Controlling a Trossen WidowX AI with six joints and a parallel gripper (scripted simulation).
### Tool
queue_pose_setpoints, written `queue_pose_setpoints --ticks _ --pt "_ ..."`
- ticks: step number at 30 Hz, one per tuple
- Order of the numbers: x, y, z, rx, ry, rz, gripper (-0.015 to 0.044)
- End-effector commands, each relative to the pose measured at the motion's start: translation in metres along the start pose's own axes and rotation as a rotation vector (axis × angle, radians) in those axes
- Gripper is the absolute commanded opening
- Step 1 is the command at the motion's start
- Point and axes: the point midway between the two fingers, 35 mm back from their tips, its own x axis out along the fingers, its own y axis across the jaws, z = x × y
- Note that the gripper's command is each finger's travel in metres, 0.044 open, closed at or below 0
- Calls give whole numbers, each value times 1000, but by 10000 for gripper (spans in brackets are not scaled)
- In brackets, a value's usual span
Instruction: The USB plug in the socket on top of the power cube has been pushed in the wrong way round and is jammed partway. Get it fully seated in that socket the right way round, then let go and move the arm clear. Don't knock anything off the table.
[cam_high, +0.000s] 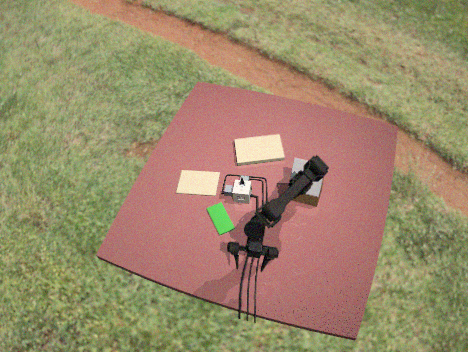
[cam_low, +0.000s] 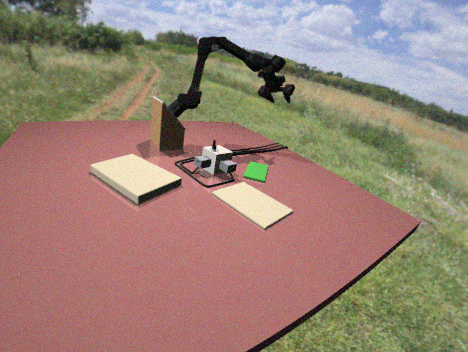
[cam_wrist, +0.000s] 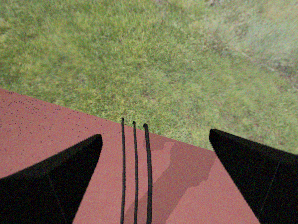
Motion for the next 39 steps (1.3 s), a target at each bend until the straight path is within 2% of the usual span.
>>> queue_pose_setpoints --ticks 1,6,11,23,31,39 --pt "8 -36 -68 -69 197 -49 440" --pt "-2 -69 -134 -116 389 -73 440" --pt "-28 -98 -199 -121 569 -88 440" --pt "-137 -124 -335 -56 897 21 440" --pt "-223 -102 -396 48 952 136 440" --pt "-292 -63 -428 148 867 189 440"
